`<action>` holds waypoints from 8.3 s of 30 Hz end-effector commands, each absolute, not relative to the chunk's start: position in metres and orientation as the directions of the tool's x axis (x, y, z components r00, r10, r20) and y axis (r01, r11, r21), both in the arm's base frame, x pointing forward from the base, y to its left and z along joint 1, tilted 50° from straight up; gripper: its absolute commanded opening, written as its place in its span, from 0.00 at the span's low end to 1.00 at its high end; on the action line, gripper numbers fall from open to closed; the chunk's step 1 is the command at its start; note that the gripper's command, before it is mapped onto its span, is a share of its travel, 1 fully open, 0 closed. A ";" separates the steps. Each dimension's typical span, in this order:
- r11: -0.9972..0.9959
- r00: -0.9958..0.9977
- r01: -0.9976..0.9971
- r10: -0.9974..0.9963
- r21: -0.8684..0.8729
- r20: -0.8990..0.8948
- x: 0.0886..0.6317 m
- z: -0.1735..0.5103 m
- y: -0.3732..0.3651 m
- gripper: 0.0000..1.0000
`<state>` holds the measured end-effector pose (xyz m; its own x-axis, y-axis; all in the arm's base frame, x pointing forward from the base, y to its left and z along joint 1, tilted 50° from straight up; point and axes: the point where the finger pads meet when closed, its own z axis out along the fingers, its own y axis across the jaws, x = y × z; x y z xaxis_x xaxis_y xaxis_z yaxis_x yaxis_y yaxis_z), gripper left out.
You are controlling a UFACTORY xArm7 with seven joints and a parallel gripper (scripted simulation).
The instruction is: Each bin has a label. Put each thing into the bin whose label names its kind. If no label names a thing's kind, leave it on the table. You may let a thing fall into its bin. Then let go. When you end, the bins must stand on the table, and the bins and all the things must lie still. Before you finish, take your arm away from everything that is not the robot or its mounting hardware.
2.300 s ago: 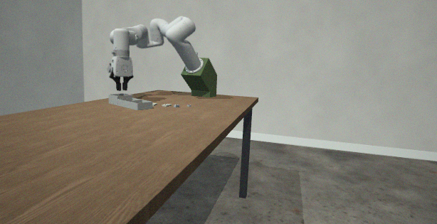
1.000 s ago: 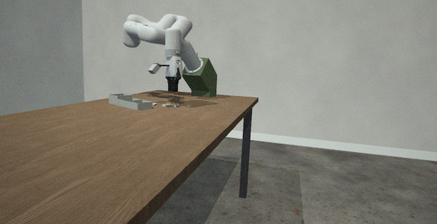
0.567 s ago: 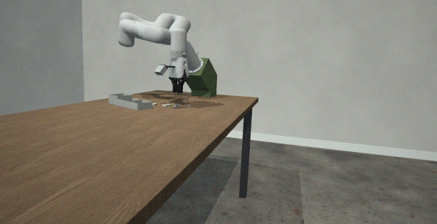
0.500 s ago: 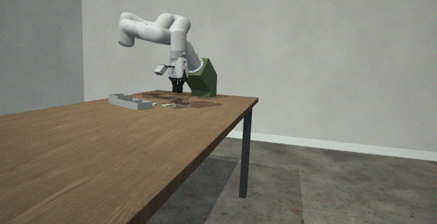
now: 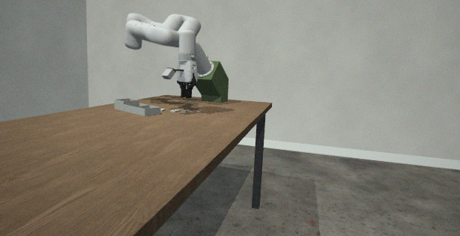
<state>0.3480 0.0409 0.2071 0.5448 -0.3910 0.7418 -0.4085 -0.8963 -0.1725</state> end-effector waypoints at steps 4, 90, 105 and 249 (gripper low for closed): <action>-0.897 0.544 -0.408 -0.390 -0.173 0.743 0.348 0.208 0.041 0.29; -0.897 0.545 -0.407 -0.390 -0.173 0.743 0.400 0.162 0.026 0.00; -0.897 0.544 -0.407 -0.390 -0.173 0.743 0.380 0.179 0.032 0.00; 0.351 -0.385 -0.561 -0.912 -0.750 -0.140 0.399 0.266 -0.174 0.00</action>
